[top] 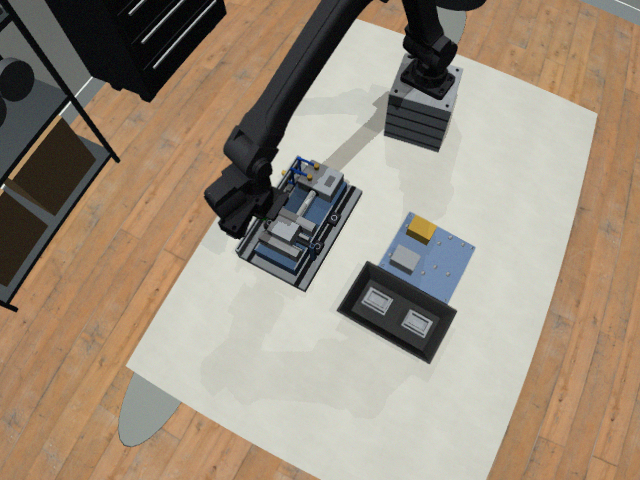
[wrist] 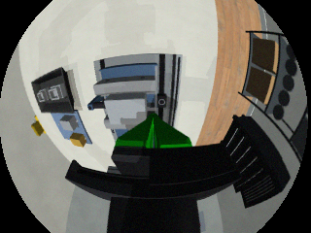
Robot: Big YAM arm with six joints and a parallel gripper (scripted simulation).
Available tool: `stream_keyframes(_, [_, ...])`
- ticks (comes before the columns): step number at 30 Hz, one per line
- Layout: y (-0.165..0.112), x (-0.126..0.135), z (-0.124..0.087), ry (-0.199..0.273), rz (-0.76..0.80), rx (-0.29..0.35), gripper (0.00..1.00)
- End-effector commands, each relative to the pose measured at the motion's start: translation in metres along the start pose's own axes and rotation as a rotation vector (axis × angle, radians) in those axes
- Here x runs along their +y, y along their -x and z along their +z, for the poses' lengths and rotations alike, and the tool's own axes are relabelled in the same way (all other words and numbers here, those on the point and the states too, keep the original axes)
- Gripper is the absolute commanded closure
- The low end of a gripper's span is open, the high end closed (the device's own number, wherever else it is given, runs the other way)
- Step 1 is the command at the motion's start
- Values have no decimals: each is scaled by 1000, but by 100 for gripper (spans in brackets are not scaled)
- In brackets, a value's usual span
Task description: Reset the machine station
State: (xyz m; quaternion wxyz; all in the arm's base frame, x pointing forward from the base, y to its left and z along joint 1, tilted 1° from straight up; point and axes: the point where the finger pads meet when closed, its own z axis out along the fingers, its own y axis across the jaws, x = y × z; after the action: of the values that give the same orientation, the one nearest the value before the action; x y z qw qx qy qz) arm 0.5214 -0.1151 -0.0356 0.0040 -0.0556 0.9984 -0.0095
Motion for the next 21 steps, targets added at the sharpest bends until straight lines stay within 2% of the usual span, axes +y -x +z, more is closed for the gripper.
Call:
stream_keyframes(1, [-7, -5, 18, 10, -1, 17, 100])
stream_keyframes(21, [-8, -5, 22, 12, -1, 21, 100])
